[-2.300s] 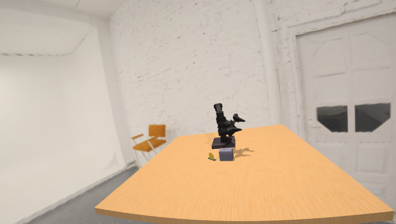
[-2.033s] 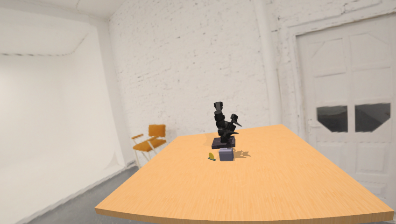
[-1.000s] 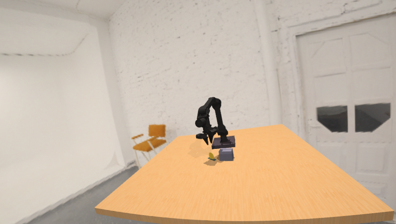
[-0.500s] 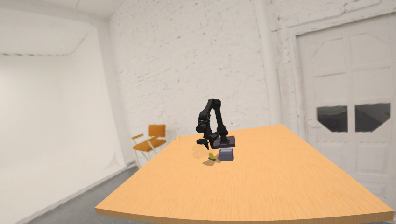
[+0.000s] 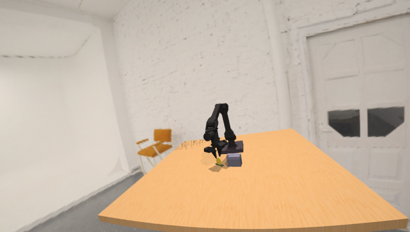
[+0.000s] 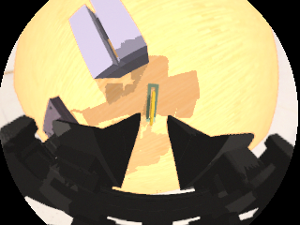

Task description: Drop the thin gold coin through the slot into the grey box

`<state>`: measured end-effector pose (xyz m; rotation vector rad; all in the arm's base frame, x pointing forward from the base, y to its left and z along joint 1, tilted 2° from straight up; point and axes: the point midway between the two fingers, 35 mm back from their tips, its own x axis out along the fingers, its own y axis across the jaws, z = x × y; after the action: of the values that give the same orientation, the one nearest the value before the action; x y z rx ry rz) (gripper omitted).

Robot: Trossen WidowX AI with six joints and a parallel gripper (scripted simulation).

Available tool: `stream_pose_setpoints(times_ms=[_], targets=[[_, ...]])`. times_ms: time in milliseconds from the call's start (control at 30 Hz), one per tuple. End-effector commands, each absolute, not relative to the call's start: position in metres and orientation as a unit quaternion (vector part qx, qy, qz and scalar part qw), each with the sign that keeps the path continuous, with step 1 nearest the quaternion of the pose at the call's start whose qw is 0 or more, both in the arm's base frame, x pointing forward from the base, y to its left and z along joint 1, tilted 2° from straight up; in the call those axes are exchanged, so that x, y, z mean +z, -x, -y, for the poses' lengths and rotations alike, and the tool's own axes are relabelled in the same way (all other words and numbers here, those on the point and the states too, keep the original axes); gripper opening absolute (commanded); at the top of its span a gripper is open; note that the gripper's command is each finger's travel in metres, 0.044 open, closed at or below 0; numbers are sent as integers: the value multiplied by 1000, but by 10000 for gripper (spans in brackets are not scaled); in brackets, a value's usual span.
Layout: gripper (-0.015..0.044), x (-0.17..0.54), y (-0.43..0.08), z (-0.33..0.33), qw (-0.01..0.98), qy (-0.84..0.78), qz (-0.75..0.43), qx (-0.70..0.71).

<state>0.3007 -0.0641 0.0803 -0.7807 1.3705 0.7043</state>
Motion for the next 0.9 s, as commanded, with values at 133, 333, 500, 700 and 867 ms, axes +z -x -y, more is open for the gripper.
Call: stream_pose_setpoints(times_ms=[133, 333, 500, 700, 867], targets=[[161, 64, -301, 64, 647, 341, -608, 310], [161, 55, -302, 64, 647, 341, -608, 310], [161, 47, -302, 64, 647, 341, -608, 310], [161, 37, -302, 64, 647, 341, -608, 310], [161, 30, -302, 64, 647, 341, -608, 310]])
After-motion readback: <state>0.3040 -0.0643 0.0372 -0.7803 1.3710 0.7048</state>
